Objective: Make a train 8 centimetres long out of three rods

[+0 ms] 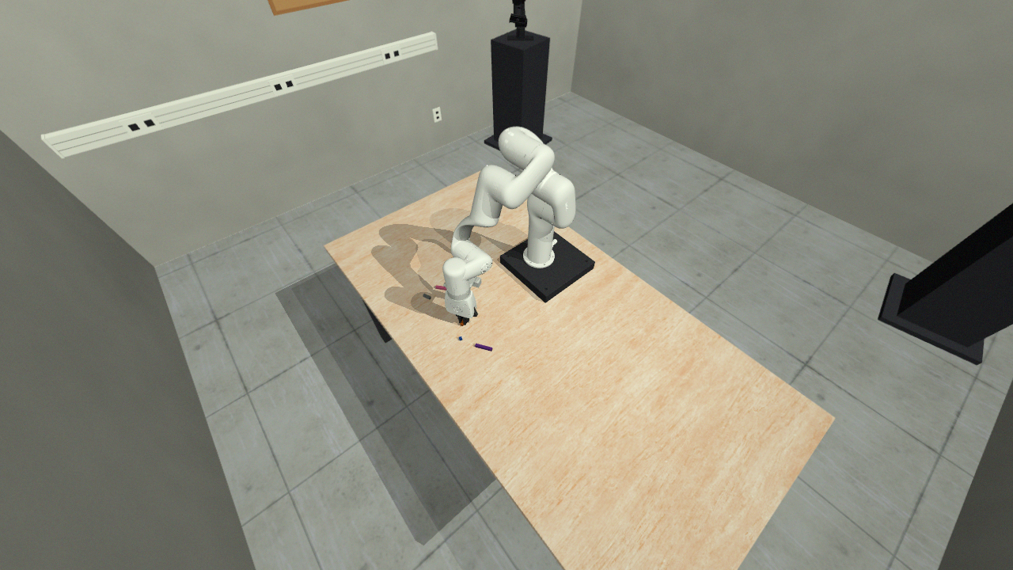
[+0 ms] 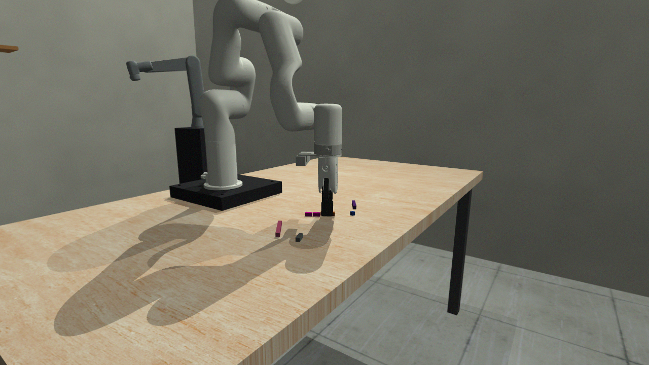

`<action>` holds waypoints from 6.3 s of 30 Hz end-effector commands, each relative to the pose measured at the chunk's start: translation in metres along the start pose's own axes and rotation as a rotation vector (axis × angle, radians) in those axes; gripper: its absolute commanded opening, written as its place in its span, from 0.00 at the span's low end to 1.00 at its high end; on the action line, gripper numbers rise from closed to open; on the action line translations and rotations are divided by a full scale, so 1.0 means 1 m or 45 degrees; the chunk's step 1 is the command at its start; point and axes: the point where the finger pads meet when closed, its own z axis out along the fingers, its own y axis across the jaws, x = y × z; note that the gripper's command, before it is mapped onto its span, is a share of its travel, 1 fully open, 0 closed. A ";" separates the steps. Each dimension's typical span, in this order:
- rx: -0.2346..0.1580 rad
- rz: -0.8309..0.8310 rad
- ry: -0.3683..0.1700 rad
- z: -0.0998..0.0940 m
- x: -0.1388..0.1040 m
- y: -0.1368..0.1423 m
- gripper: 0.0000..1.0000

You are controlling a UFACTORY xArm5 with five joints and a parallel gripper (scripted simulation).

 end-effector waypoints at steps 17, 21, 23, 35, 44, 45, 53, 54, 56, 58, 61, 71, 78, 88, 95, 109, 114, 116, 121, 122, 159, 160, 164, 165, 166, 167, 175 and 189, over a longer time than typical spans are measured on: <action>0.002 0.000 -0.004 0.001 -0.001 -0.001 0.04; 0.002 0.000 -0.004 0.001 -0.001 -0.001 0.04; 0.002 0.000 -0.004 0.001 -0.001 -0.001 0.04; 0.002 0.000 -0.004 0.001 -0.001 -0.001 0.04; 0.002 0.000 -0.004 0.001 -0.001 -0.001 0.12; 0.002 0.000 -0.004 0.001 -0.001 -0.001 0.16; 0.002 0.000 -0.004 0.001 -0.001 -0.001 0.24; 0.002 0.000 -0.004 0.001 -0.001 -0.001 0.24; 0.002 0.000 -0.004 0.001 -0.001 -0.001 0.24; 0.002 0.000 -0.004 0.001 -0.001 -0.001 0.24; 0.002 0.000 -0.004 0.001 -0.001 -0.001 0.24; 0.002 0.000 -0.004 -0.010 -0.001 -0.001 0.24; 0.002 0.000 -0.005 -0.044 -0.001 0.000 0.24; 0.002 0.000 -0.005 -0.081 -0.001 0.000 0.24; 0.002 0.000 -0.005 -0.088 -0.001 0.000 0.24; 0.002 0.000 -0.005 -0.088 -0.001 0.000 1.00; 0.002 0.000 -0.005 -0.088 -0.001 0.000 1.00; 0.002 0.000 -0.005 -0.088 -0.001 0.000 1.00; 0.002 0.000 -0.005 -0.090 -0.001 0.000 1.00; 0.002 0.000 -0.005 -0.092 -0.001 0.000 1.00; 0.002 0.000 -0.005 -0.176 -0.001 0.000 1.00; 0.002 0.000 -0.005 -0.176 -0.001 0.000 1.00; 0.002 0.000 -0.005 -0.176 -0.001 0.000 1.00; 0.002 0.000 -0.005 -0.176 -0.001 0.000 1.00; 0.002 0.000 -0.005 -0.176 -0.001 0.000 1.00; 0.002 0.000 -0.005 -0.176 -0.001 0.000 1.00; 0.002 0.000 -0.005 -0.176 -0.001 0.000 1.00; 0.002 0.000 -0.005 -0.176 -0.001 0.000 1.00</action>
